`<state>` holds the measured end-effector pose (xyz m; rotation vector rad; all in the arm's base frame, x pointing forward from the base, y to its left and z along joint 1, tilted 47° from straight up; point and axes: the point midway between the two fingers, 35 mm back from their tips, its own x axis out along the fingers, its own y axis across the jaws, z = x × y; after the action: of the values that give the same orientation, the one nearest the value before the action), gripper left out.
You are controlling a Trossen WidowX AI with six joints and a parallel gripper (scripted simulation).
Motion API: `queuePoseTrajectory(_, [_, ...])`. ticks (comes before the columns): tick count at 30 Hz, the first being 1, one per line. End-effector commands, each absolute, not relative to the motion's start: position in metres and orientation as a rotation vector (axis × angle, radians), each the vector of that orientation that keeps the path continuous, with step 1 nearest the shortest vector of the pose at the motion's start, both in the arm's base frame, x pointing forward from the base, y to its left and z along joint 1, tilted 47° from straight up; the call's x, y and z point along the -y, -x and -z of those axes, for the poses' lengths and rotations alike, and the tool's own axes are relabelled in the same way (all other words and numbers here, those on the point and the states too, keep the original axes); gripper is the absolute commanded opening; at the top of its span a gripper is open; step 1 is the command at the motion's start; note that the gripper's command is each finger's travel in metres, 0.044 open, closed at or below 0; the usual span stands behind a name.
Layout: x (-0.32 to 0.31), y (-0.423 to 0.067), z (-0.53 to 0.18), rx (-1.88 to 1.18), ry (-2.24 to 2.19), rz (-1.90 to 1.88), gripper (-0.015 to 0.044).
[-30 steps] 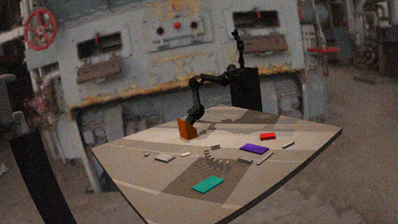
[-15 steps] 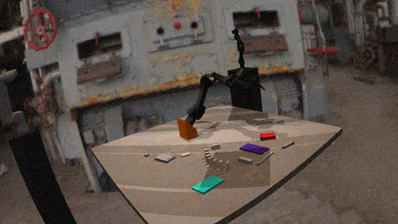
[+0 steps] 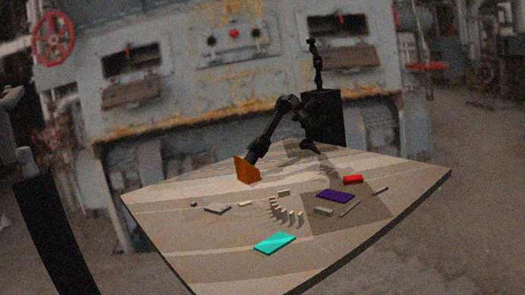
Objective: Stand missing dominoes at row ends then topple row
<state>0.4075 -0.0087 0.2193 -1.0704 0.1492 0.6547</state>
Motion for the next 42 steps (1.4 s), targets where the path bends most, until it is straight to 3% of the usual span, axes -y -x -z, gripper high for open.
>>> queuePoseTrajectory(1, [0.036, -0.409, -0.184, -0.270, 1.053, -0.676, 0.0440])
queuePoseTrajectory(10, [0.102, -0.380, -0.051, -0.612, 0.918, -0.925, 0.0440])
queuePoseTrajectory(21, [0.133, -0.264, 0.079, -0.740, 0.467, -1.331, 0.0440])
queuePoseTrajectory(42, [0.085, -0.254, 0.133, -0.728, 0.430, -1.352, 0.0440])
